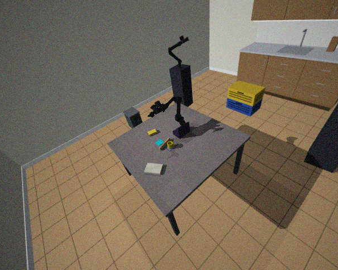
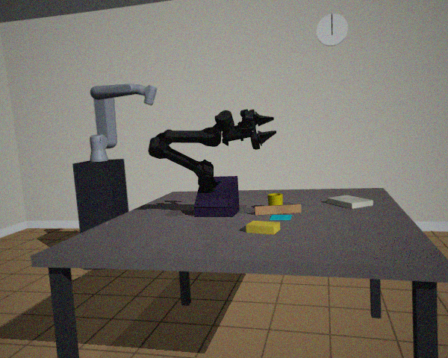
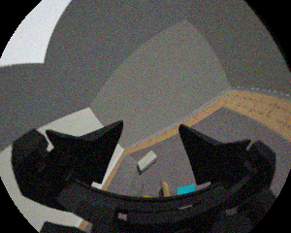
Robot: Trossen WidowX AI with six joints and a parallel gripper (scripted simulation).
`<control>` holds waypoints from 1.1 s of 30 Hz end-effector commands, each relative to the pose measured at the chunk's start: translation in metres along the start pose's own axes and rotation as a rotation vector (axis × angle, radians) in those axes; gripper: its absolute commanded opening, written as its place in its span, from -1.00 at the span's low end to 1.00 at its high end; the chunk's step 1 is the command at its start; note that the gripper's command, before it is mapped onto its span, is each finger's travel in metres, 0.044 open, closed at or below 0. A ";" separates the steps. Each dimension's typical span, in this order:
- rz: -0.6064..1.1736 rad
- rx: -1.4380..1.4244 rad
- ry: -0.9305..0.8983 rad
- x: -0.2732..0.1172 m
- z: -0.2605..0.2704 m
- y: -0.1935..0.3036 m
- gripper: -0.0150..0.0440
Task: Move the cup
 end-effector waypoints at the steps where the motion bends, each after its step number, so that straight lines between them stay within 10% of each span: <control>1: 0.006 0.007 0.000 0.001 0.000 0.001 0.78; 9: 0.421 0.431 0.122 0.040 0.020 0.086 0.07; 21: 0.897 0.851 0.741 0.045 0.050 0.224 0.07; 33: 0.821 0.796 1.472 0.002 0.063 0.318 0.07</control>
Point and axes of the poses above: the point midway between the two fingers, 35 mm back from their tips, its own x axis out along the fingers, its own z axis across the jaws, y = z × x, the point moved 3 cm from there along -x, back along the fingers, and after that the axes turned 3 degrees about -x, right-handed, at the moved point
